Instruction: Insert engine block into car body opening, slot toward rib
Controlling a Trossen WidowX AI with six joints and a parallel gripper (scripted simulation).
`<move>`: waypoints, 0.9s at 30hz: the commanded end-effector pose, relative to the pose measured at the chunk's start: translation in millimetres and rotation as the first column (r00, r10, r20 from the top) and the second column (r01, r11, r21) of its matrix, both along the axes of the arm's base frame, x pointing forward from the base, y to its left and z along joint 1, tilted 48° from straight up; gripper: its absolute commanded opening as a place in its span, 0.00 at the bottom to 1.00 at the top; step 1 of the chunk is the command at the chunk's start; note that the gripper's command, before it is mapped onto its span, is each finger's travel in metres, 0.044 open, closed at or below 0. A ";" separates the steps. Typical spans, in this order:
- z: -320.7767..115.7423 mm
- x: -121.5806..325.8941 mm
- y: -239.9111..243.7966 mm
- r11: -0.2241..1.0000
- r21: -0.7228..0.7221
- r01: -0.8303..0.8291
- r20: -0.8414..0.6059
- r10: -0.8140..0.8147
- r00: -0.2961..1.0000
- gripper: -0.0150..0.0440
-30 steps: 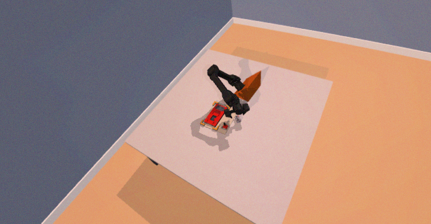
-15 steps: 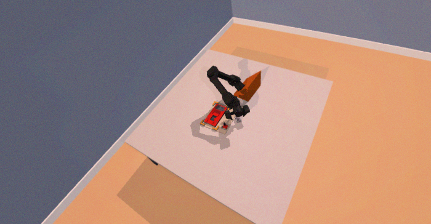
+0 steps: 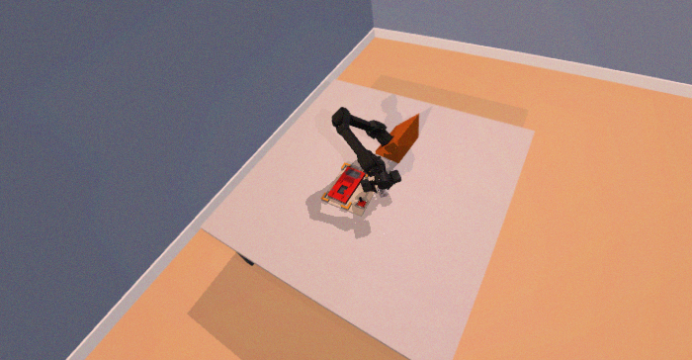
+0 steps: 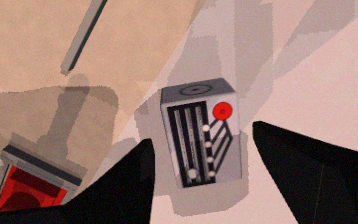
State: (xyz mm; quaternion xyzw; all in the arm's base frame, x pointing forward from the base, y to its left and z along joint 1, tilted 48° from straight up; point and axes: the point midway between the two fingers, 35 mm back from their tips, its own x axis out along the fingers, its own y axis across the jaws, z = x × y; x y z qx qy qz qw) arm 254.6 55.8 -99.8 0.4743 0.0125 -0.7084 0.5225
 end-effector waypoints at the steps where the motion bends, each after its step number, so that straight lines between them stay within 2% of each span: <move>1: -0.2 -0.8 -1.6 1.000 -0.006 -0.005 -0.004 0.005 1.000 0.51; 2: -0.2 -0.8 -1.6 1.000 -0.006 -0.005 -0.004 0.005 1.000 0.47; 8: -0.2 -0.8 -1.6 1.000 -0.006 -0.005 -0.004 0.005 1.000 0.40; 11: 1.0 -0.4 0.0 1.000 -0.004 -0.006 -0.004 0.006 1.000 0.26; 12: 2.4 0.2 2.0 1.000 -0.001 -0.007 -0.004 0.007 1.000 0.25; 27: 32.1 5.6 37.3 0.999 0.042 -0.022 -0.007 0.023 1.000 0.25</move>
